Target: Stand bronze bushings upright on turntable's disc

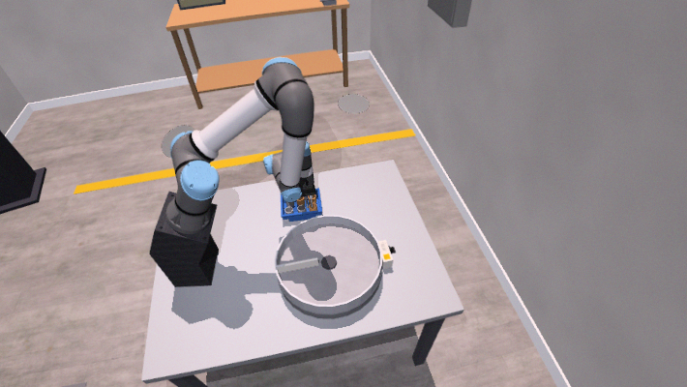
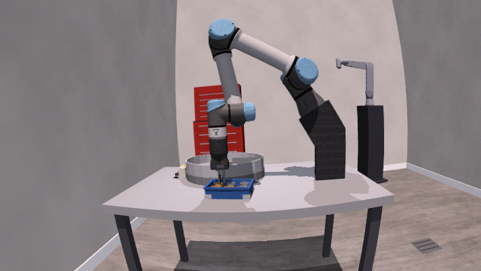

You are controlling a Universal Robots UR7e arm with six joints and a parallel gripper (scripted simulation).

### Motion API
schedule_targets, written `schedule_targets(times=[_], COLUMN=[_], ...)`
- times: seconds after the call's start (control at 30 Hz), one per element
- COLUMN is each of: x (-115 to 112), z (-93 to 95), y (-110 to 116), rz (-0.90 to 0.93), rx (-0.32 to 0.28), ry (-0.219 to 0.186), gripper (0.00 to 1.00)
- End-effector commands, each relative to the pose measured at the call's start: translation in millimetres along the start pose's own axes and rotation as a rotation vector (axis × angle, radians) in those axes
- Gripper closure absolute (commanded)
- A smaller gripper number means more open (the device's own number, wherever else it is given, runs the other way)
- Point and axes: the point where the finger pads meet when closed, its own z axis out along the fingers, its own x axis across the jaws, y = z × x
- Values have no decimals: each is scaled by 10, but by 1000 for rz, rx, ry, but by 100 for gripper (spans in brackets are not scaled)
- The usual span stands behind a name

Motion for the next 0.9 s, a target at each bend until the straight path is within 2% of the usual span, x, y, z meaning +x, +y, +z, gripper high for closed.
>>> schedule_targets(times=[0.0, 0.53, 0.87], x=[-25, -29, -24], z=[24, 235, 248], y=[4, -3, 5], rz=[0, 1, 0], rx=[-1, -1, -1], ry=[-4, -3, -3], gripper=[64, 64, 64])
